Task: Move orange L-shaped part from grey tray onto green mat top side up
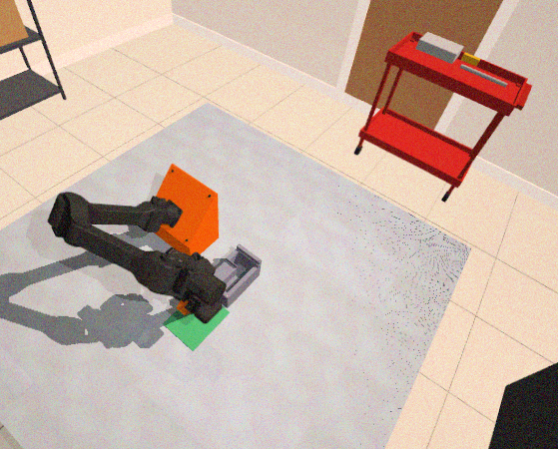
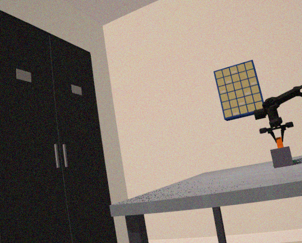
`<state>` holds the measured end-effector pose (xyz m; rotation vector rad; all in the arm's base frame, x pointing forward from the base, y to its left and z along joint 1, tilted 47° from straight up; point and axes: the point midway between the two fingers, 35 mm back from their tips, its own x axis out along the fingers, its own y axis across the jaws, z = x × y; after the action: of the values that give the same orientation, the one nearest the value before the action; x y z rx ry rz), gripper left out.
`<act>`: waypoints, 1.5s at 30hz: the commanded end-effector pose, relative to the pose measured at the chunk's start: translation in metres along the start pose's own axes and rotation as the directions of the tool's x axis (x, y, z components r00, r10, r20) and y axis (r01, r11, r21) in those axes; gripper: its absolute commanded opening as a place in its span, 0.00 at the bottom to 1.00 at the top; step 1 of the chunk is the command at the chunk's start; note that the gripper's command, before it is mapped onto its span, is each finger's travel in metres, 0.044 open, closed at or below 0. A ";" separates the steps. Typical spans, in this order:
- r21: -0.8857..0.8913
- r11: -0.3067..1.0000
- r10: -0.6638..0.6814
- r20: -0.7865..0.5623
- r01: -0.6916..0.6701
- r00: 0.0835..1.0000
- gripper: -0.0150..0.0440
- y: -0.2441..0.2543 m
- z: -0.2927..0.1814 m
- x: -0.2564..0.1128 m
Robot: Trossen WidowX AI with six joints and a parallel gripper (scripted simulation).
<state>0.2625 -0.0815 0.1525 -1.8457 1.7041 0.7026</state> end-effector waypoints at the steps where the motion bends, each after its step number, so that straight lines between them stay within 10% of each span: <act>1: -0.003 1.000 -0.001 -0.004 0.001 1.000 0.25 0.000 -0.001 0.007; 39: 0.001 1.000 -0.001 -0.008 0.001 1.000 0.25 0.001 -0.002 0.046; 45: 0.001 1.000 -0.001 -0.008 0.001 1.000 0.52 0.001 -0.002 0.046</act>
<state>0.2650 -0.1160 0.1220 -1.8508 1.7086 0.6955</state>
